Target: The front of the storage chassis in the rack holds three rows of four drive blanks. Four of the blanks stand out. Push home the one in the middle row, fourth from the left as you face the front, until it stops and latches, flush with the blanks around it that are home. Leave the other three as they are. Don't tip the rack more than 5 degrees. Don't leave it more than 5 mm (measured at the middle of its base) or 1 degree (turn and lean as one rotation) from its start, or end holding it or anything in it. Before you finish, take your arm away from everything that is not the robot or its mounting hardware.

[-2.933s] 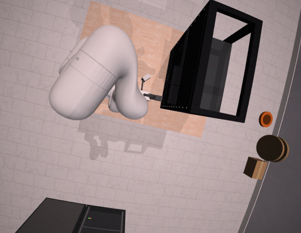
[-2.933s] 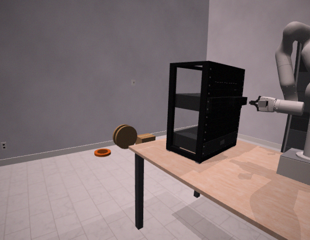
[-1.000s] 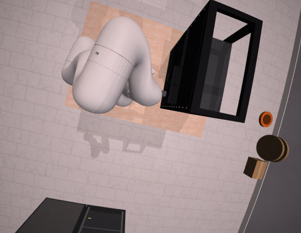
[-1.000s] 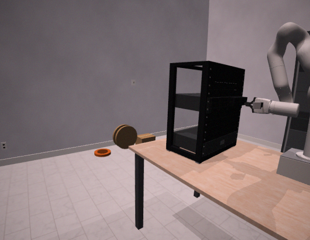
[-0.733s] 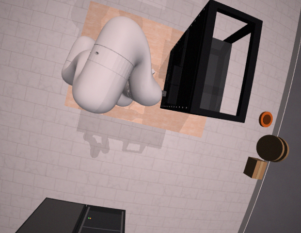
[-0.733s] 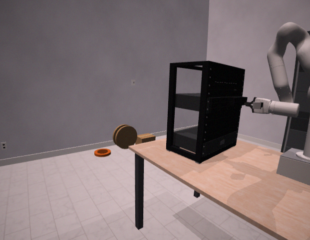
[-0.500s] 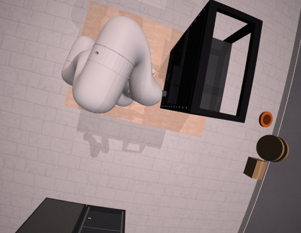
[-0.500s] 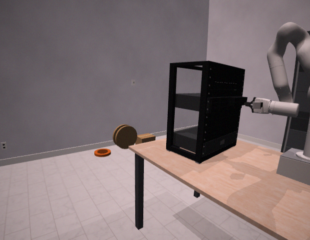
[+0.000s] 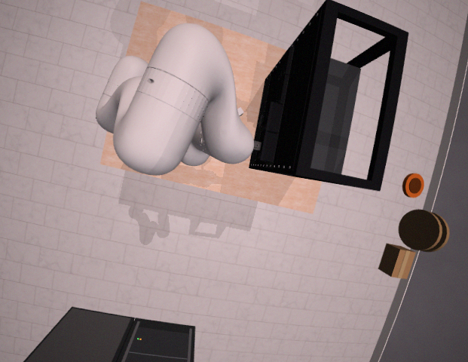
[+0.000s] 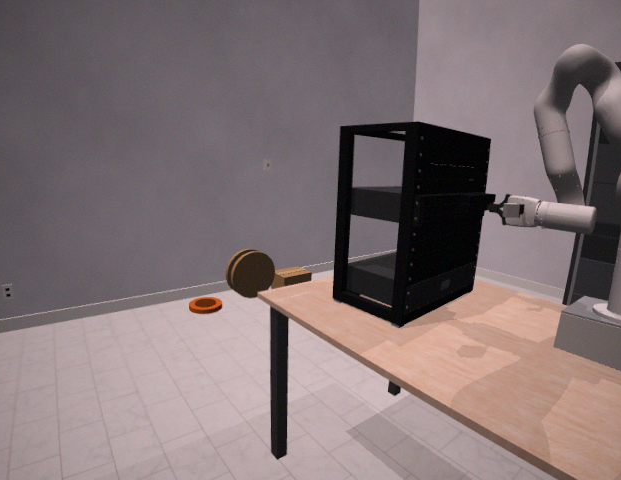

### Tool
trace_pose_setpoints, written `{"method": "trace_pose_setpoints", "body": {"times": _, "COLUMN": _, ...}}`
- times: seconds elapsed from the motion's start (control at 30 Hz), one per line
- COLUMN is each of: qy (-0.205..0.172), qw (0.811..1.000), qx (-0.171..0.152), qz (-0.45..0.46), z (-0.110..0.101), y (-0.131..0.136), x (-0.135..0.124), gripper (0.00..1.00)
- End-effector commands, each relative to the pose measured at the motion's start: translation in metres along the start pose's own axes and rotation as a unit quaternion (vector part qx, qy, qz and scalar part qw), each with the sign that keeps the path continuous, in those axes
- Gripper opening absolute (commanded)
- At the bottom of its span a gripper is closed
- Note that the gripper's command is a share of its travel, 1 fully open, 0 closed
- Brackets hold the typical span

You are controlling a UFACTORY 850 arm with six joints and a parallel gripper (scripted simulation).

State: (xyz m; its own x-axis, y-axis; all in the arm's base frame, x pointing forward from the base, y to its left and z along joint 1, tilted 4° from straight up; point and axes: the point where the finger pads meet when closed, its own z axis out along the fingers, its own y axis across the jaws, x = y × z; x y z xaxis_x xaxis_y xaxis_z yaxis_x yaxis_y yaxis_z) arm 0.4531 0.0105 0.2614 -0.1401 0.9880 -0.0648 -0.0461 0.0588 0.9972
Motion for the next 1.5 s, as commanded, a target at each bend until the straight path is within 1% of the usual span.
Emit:
{"method": "trace_pose_setpoints", "body": {"times": 0.0, "qy": 0.0, "qw": 1.0, "qx": -0.001, "qz": 0.0, "z": 0.001, "y": 0.0, "x": 0.0, "gripper": 0.0}}
{"method": "trace_pose_setpoints", "body": {"times": 0.23, "qy": 0.0, "qw": 1.0, "qx": -0.001, "qz": 0.0, "z": 0.01, "y": 0.0, "x": 0.0, "gripper": 0.0}}
{"method": "trace_pose_setpoints", "body": {"times": 0.63, "qy": 0.0, "qw": 1.0, "qx": -0.001, "qz": 0.0, "z": 0.011, "y": 0.0, "x": 0.0, "gripper": 0.0}}
{"method": "trace_pose_setpoints", "body": {"times": 0.87, "qy": 0.0, "qw": 1.0, "qx": -0.001, "qz": 0.0, "z": 0.02, "y": 0.0, "x": 0.0, "gripper": 0.0}}
{"method": "trace_pose_setpoints", "body": {"times": 1.47, "qy": 0.0, "qw": 1.0, "qx": -0.001, "qz": 0.0, "z": 0.023, "y": 0.0, "x": 0.0, "gripper": 0.0}}
